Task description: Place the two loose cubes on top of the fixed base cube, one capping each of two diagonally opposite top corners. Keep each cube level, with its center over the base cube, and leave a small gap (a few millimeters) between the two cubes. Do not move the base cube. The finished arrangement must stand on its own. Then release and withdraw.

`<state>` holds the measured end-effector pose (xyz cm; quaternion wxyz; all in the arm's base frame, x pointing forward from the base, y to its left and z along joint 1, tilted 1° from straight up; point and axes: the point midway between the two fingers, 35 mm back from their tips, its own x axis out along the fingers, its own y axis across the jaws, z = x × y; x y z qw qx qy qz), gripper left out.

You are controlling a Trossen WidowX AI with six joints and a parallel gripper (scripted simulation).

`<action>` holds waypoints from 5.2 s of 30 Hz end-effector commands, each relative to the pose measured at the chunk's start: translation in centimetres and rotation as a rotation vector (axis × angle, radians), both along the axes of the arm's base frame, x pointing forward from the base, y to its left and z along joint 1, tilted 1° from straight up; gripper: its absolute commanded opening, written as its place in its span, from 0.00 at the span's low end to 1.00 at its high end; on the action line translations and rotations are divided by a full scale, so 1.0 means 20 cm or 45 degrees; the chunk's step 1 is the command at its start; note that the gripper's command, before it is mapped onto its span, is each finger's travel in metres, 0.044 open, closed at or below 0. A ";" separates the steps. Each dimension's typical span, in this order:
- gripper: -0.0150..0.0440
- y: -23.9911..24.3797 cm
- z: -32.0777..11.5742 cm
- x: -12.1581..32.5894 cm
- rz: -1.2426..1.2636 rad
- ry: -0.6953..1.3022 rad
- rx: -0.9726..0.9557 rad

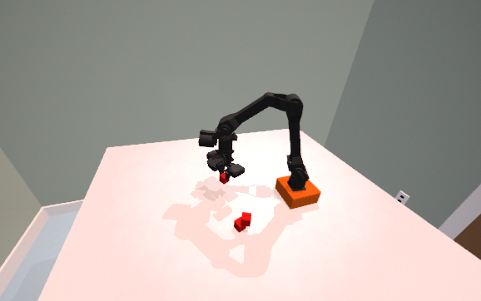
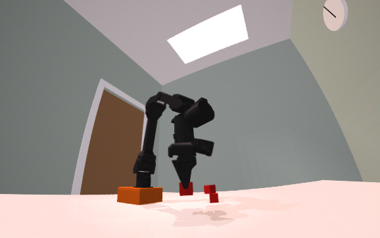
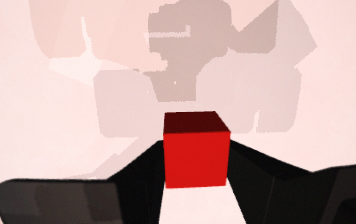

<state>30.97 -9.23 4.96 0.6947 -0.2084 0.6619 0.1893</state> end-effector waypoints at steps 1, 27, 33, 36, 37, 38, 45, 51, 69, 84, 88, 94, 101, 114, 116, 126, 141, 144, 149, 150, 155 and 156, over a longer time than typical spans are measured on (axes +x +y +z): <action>0.43 0.00 0.05 0.01 0.007 -0.011 -0.006; 0.43 0.01 0.31 -0.04 0.024 0.016 -0.008; 0.43 0.10 0.30 -0.02 -0.070 0.014 -0.001; 0.43 0.14 0.30 -0.01 -0.122 0.013 0.003; 0.43 0.16 0.30 0.00 -0.140 0.013 0.004; 0.43 0.18 0.30 0.00 -0.157 0.013 0.005; 0.43 0.29 0.29 0.02 -0.280 0.011 0.014; 0.43 0.39 0.28 0.03 -0.385 0.010 0.021; 0.43 0.69 0.26 0.02 -0.700 0.008 0.043; 0.43 0.94 0.24 -0.03 -0.963 0.009 0.060; 0.43 1.00 0.24 -0.05 -1.033 0.009 0.064; 0.43 1.05 0.23 -0.07 -1.094 0.010 0.068; 0.43 1.05 0.13 -0.07 -1.098 0.010 0.068; 0.43 1.05 0.08 -0.08 -1.100 0.010 0.068; 0.43 1.05 0.06 -0.07 -1.099 0.010 0.068; 0.43 1.05 -0.07 -0.06 -1.098 0.010 0.068; 0.43 1.05 -0.08 -0.06 -1.094 0.010 0.067; 0.43 1.05 -0.08 -0.06 -1.094 0.010 0.067; 0.43 1.05 -0.08 -0.06 -1.094 0.010 0.067; 0.48 1.05 -0.08 -0.06 -1.094 0.010 0.067; 0.60 1.05 -0.08 -0.06 -1.094 0.010 0.067; 0.60 1.05 -0.08 -0.06 -1.094 0.010 0.067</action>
